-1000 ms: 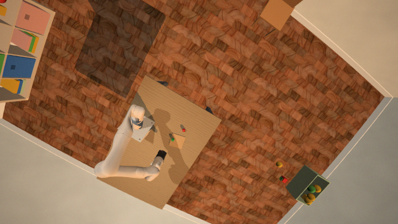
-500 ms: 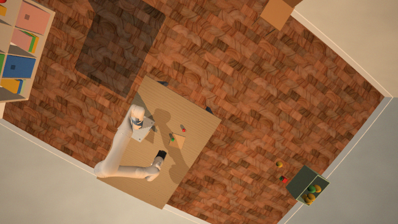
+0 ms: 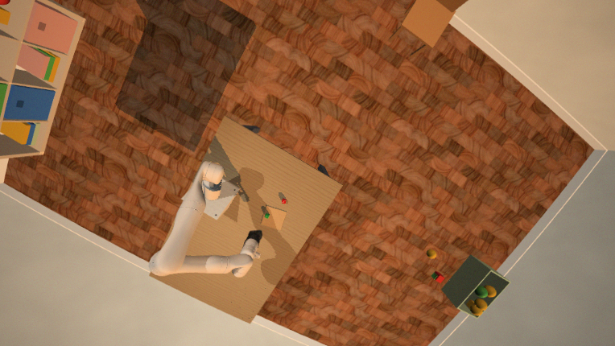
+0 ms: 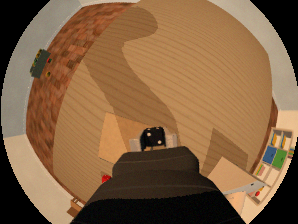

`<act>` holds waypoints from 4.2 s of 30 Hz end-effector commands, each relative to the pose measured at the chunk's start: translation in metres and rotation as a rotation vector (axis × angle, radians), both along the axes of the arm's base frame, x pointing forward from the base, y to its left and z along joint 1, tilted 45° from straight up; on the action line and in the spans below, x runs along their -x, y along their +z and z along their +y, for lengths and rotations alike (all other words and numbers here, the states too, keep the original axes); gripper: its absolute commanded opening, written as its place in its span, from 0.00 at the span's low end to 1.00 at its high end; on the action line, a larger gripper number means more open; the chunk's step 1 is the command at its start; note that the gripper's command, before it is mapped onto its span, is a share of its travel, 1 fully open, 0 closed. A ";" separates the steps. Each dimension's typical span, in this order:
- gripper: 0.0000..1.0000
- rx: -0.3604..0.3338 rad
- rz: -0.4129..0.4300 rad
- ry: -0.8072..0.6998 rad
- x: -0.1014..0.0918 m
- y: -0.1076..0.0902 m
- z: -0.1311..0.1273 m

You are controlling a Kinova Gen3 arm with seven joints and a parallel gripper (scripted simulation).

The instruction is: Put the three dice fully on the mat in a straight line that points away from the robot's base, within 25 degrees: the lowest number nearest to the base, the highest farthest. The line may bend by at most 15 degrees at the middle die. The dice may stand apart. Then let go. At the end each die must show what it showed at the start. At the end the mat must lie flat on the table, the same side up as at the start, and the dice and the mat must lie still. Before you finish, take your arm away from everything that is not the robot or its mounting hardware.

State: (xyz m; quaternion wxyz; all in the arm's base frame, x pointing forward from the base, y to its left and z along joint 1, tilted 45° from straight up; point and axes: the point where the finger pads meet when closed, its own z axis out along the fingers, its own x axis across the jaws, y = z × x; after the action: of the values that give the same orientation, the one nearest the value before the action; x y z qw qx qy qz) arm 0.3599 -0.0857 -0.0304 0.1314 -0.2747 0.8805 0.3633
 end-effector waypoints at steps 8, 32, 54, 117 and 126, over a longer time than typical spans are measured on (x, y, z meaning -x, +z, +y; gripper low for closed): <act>0.49 0.004 -0.282 0.280 -0.021 0.026 0.027; 0.49 0.044 -0.689 0.657 -0.045 0.065 0.053; 0.49 0.044 -0.689 0.659 -0.046 0.050 0.068; 0.49 0.044 -0.689 0.659 -0.051 -0.003 0.120; 0.49 0.044 -0.689 0.659 -0.051 -0.003 0.120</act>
State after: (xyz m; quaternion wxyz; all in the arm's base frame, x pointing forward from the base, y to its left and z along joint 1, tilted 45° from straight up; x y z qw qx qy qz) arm 0.4102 0.0353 -0.0337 0.2876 -0.6466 0.6586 0.2556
